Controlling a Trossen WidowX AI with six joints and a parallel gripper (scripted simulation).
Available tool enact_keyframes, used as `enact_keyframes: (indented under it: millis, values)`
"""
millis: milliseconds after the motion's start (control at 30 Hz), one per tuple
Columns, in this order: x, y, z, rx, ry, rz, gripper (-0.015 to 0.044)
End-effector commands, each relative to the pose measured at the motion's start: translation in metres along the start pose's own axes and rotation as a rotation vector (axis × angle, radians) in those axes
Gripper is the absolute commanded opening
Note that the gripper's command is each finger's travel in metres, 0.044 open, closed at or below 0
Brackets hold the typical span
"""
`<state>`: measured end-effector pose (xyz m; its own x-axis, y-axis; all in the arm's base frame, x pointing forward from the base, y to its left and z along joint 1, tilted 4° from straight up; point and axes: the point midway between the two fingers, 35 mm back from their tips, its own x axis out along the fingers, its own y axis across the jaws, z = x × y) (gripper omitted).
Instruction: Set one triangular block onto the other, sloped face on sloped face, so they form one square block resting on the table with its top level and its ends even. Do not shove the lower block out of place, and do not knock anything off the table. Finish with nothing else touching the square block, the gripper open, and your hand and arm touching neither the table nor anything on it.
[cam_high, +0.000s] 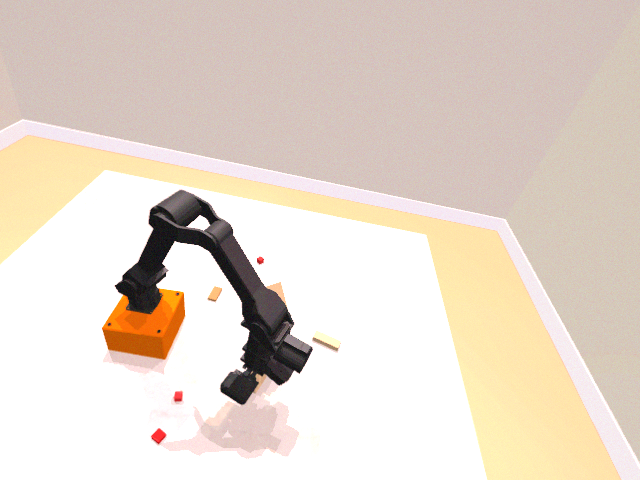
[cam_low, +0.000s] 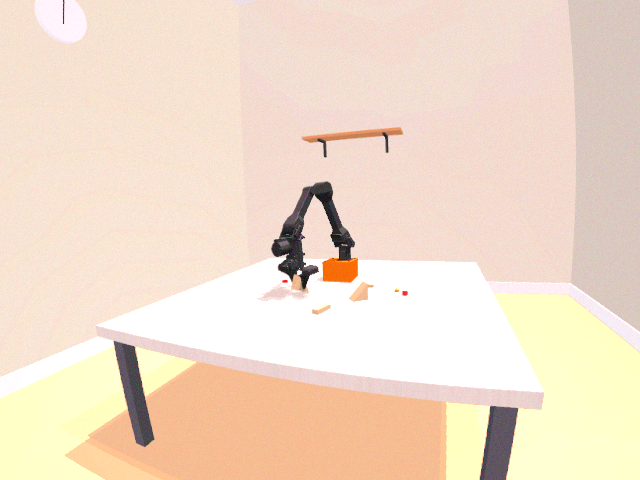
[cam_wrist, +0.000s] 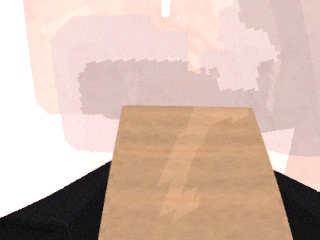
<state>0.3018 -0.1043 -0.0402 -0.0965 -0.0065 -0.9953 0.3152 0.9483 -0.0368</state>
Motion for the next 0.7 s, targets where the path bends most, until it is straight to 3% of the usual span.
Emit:
enact_keyframes:
  millis: [0, 667]
  values:
    - [-0.004, 0.000, -0.006, -0.003, -0.105, 0.000, 0.0000]
    - [-0.005, 0.000, -0.041, -0.001, -0.616, 0.005, 0.0000]
